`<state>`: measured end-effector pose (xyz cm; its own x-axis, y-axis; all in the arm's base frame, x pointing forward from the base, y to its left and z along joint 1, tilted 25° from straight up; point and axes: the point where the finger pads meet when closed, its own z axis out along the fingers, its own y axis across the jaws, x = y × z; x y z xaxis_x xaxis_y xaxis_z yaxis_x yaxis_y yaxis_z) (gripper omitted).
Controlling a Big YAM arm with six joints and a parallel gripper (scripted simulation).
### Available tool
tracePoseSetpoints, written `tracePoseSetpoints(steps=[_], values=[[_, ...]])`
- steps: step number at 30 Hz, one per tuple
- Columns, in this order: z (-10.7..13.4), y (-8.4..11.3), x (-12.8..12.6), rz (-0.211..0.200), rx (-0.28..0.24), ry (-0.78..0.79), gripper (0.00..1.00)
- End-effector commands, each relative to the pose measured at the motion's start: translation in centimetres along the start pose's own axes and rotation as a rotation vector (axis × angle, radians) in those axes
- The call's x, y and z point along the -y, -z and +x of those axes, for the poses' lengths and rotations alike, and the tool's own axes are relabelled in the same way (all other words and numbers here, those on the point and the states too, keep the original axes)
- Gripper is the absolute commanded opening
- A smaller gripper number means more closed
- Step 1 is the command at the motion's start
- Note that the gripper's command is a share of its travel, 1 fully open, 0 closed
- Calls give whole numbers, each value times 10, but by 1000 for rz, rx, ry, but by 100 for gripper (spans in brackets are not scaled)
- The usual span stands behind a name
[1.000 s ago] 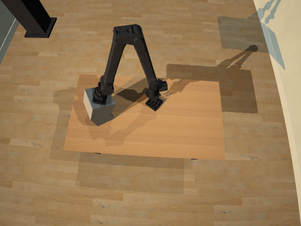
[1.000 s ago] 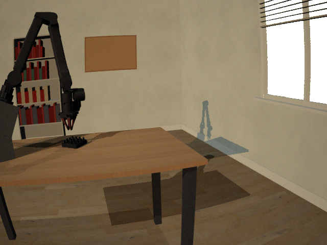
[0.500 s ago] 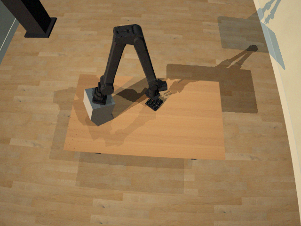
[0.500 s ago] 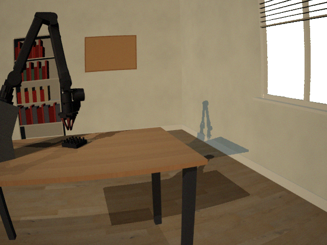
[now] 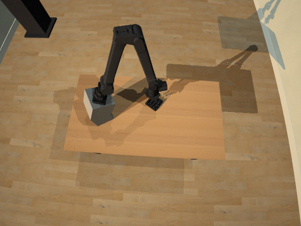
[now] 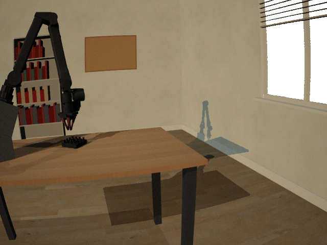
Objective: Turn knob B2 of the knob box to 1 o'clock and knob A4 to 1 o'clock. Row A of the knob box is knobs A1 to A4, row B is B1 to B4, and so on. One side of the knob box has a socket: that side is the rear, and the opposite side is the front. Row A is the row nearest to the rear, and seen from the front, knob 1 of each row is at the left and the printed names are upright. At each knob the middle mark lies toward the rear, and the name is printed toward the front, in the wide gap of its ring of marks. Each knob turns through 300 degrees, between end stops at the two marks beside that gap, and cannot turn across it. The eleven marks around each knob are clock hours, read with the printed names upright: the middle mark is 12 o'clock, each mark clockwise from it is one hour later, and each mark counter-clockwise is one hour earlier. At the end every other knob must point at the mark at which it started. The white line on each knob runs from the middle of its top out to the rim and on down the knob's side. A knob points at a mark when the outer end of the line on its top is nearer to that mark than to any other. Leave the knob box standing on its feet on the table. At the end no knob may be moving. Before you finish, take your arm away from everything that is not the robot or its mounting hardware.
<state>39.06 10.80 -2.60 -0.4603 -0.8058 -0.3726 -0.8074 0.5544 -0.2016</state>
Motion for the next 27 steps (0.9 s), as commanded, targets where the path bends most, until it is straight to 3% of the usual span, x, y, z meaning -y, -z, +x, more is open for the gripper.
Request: tracePoseSetpoints(steps=[1,27], values=[[-4,0,4,9,12,-14,18],[-11,-20,4,12,18,-2,18]])
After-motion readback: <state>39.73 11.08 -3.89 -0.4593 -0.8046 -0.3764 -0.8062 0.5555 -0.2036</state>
